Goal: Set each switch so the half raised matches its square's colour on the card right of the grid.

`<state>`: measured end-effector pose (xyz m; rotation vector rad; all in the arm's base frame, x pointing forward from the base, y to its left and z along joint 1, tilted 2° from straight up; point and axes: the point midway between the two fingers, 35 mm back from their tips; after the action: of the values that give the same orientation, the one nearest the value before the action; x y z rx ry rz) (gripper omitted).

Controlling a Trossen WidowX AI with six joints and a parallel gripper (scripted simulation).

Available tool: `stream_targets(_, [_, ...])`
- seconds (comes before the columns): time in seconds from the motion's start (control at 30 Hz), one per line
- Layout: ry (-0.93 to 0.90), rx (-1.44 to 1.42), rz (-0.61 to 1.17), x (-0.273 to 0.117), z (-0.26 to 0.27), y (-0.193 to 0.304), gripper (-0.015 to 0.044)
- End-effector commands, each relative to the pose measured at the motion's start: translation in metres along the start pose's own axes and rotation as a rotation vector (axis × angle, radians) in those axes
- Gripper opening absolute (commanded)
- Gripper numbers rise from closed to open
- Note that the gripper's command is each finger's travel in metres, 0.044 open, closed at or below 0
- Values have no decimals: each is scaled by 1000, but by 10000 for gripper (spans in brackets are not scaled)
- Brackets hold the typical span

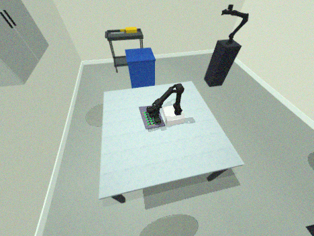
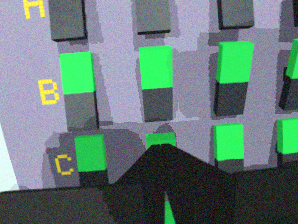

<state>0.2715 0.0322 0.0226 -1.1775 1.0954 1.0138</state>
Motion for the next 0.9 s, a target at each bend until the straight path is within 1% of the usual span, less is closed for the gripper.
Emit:
stream_targets(0.0, [2, 4, -1, 1, 0, 0, 0])
stream_targets(0.87, [2, 4, -1, 5, 0, 0, 0])
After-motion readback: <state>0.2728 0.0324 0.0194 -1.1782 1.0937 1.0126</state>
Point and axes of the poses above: the point midway between the two fingers, 35 mm back from their tips, its own x axis out along the fingers, its own z axis across the jaws, y = z × x, and after that the axes turned 13 degrees about x, right-handed
